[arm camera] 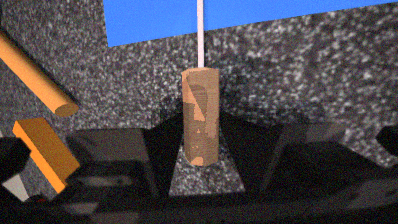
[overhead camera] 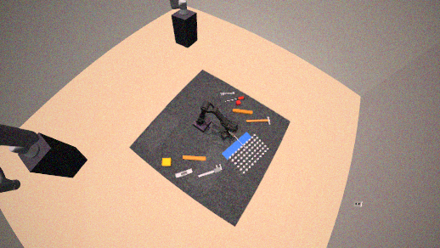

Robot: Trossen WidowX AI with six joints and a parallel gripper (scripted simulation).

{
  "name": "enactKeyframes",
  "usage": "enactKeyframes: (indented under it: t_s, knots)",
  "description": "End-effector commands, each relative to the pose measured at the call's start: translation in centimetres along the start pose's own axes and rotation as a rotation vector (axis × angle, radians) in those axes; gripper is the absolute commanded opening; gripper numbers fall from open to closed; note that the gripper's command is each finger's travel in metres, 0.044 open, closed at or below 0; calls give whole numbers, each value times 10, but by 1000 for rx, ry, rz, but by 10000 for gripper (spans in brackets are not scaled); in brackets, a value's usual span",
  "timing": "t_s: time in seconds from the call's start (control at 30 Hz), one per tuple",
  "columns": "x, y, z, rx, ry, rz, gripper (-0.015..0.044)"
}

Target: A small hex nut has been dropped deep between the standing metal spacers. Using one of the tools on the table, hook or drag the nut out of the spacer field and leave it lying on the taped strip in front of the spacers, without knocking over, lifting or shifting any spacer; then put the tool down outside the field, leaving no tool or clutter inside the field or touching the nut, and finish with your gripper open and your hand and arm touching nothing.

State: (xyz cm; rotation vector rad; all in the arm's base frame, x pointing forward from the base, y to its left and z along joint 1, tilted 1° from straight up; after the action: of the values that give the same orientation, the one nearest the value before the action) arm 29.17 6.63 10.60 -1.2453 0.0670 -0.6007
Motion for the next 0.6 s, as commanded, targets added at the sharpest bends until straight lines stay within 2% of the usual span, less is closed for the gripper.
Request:
enactKeyframes:
  t_s: [0.0, 0.57]
  knots:
    - [-3, -1, -1, -1, 4, -3, 0]
    - [-15, -4, -2, -1, 4, -3, 0]
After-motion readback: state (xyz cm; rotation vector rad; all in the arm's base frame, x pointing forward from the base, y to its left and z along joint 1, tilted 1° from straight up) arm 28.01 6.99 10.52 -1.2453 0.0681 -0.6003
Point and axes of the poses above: the point midway between the two fingers, 35 mm back from their tips, its own y axis out along the fingers, its own z axis across the jaws, x = y × z, the point moved 10 cm from there along -y, back along the fingers, and after that the axes turned 7 degrees about y, right-handed, at the moved point
